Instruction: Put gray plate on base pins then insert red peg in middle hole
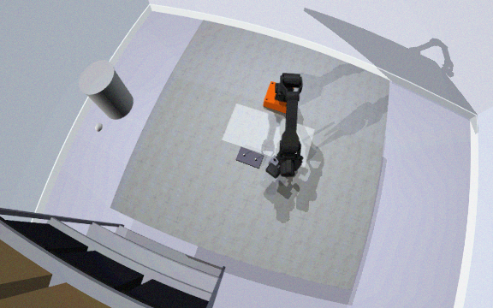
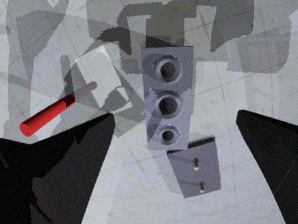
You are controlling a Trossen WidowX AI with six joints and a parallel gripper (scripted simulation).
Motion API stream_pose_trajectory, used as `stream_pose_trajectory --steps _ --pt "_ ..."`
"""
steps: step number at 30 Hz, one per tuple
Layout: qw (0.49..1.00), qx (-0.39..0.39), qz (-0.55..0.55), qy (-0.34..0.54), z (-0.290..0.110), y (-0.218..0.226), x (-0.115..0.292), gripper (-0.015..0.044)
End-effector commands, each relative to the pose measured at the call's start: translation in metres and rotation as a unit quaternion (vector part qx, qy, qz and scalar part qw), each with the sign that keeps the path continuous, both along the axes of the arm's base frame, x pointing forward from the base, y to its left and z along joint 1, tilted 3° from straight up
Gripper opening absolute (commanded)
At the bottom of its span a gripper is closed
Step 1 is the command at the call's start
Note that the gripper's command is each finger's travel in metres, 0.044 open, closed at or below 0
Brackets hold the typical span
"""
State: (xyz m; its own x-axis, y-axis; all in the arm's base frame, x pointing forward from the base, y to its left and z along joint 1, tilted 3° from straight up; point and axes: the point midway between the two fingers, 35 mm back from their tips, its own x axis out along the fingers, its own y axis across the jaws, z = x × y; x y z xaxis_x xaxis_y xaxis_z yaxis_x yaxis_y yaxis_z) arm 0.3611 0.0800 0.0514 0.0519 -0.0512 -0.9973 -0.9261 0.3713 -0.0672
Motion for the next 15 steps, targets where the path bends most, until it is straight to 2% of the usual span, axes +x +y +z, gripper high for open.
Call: stream_pose_trajectory --steps 1,15 --pt "1.0 0.001 0.0 0.006 -0.008 0.0 -0.003 0.044" --pt "1.0 0.001 0.0 0.006 -0.028 -0.001 -0.001 0.044"
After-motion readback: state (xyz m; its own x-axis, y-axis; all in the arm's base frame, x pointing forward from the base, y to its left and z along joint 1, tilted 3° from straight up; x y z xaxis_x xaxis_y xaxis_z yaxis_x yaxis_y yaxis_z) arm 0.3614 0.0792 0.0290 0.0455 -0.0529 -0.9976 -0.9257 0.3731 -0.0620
